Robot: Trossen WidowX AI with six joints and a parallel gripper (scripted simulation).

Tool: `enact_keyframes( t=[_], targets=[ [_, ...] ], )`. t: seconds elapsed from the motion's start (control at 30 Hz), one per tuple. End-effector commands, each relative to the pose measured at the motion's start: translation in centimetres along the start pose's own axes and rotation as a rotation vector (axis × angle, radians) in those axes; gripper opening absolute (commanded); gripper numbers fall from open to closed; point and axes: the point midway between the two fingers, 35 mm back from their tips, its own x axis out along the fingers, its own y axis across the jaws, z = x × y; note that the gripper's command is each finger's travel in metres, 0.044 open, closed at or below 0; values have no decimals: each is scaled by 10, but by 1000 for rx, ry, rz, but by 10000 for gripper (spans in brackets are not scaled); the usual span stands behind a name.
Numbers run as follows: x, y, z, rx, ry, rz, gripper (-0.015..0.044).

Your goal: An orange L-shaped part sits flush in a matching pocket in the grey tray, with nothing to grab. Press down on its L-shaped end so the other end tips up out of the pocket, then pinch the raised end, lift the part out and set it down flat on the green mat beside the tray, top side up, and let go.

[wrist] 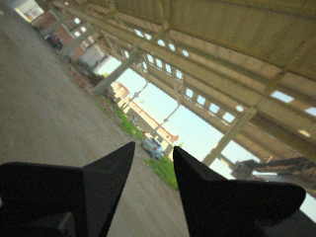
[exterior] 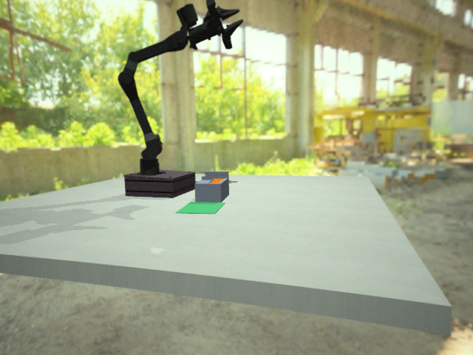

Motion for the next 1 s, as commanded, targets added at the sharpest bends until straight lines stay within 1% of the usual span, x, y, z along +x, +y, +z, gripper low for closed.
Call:
enact_keyframes(
  t=[0.0,0.1,0.2,0.3,0.4,0.57,0.67,0.77,0.8,0.97],
  targets=[
    [15,53,-54,-12,147,154,180],
    [18,89,-99,0,278,266,180],
    [13,120,-147,25,429,371,180],
    [-1,148,-197,65,599,466,180],
    [-24,172,-247,118,792,548,180],
    [-84,200,-322,242,1170,650,180],
    [-133,210,-358,338,1440,681,180],
    [-189,214,-382,448,1741,680,180],
    [-195,214,-384,460,1775,678,180],
    [-195,214,-384,460,1775,678,180]
  ],
)
